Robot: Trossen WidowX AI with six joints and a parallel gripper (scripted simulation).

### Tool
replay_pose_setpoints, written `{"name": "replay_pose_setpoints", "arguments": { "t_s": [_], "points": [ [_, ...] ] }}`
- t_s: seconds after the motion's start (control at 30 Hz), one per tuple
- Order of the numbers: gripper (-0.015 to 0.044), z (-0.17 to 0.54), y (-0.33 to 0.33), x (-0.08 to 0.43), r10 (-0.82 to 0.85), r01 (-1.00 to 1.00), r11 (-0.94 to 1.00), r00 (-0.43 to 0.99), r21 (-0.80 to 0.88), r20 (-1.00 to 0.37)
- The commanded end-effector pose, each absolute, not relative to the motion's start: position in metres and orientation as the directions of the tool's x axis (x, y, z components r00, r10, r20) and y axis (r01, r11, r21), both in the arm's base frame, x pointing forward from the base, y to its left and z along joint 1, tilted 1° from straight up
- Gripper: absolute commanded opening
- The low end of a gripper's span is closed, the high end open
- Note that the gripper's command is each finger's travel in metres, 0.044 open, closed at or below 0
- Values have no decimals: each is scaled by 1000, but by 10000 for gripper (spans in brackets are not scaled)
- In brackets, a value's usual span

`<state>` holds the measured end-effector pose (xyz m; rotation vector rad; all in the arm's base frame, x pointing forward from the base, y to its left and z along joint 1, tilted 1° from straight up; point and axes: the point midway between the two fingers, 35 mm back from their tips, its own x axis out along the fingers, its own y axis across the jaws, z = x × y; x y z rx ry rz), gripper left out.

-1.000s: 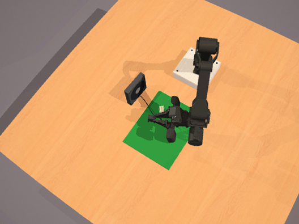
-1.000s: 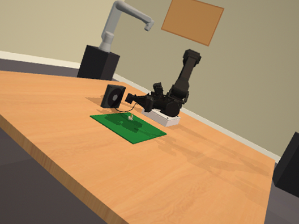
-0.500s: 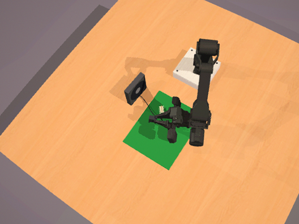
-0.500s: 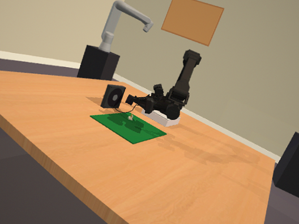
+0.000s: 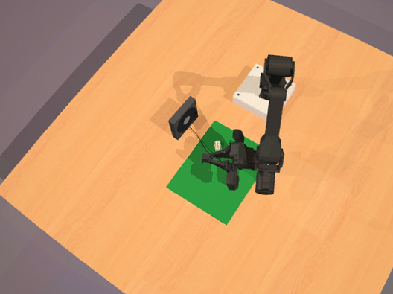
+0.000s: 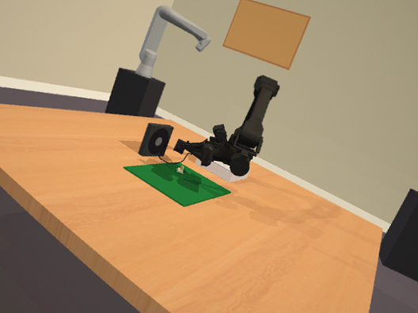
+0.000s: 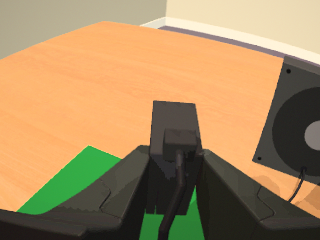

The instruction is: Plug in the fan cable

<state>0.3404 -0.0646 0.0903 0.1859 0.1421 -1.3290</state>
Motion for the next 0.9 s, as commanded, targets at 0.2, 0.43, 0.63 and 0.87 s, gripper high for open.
{"name": "replay_pose_setpoints", "arguments": {
  "t_s": [0.2,0.43,0.63,0.87],
  "points": [
    [0,83,-64,340,-950,973,228,232,43,-209],
    [0,81,-64,340,-950,973,228,232,43,-209],
    [0,78,-64,340,-950,973,228,232,43,-209],
    [0,76,-64,340,-950,973,228,232,43,-209]
  ]
}}
